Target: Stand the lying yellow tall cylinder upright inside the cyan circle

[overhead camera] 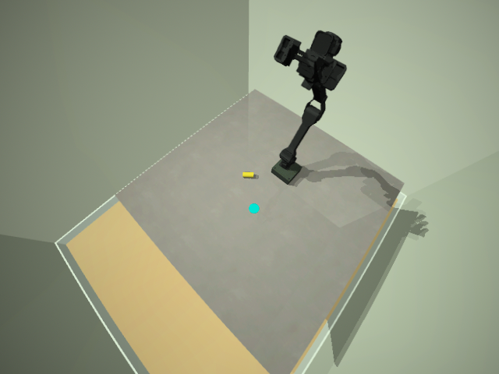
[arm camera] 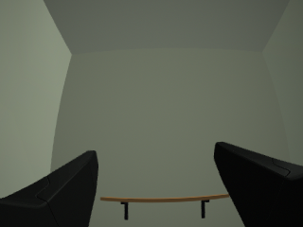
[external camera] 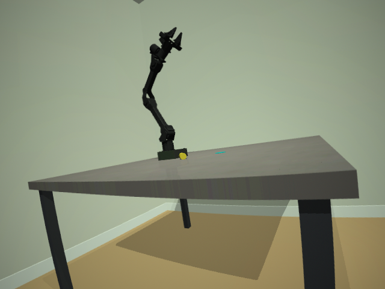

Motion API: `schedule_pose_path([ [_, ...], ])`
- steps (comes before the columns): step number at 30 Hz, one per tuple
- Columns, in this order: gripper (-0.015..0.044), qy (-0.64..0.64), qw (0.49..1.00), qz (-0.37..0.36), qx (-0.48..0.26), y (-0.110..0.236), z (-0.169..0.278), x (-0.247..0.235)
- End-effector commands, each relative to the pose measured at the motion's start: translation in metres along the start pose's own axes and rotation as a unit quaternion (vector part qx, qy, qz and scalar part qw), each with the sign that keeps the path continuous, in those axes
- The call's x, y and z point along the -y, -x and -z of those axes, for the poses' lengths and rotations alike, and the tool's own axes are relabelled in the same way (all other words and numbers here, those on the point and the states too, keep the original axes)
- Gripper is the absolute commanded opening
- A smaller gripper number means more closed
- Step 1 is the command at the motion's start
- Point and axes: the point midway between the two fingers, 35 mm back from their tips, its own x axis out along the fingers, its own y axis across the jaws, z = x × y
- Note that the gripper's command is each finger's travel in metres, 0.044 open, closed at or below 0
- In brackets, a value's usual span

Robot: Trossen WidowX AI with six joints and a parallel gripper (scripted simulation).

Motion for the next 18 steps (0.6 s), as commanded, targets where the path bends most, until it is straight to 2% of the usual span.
schedule_pose_path([
  [1, 0.0309, -0.005, 0.998, 0.020, -0.067, -0.013, 0.049, 0.011],
  [9, 0.0309, -0.015, 0.977, 0.067, -0.201, -0.017, 0.146, 0.039],
  [18, 0.0309, -0.033, 0.930, 0.127, -0.344, 0.006, 0.248, 0.074],
])
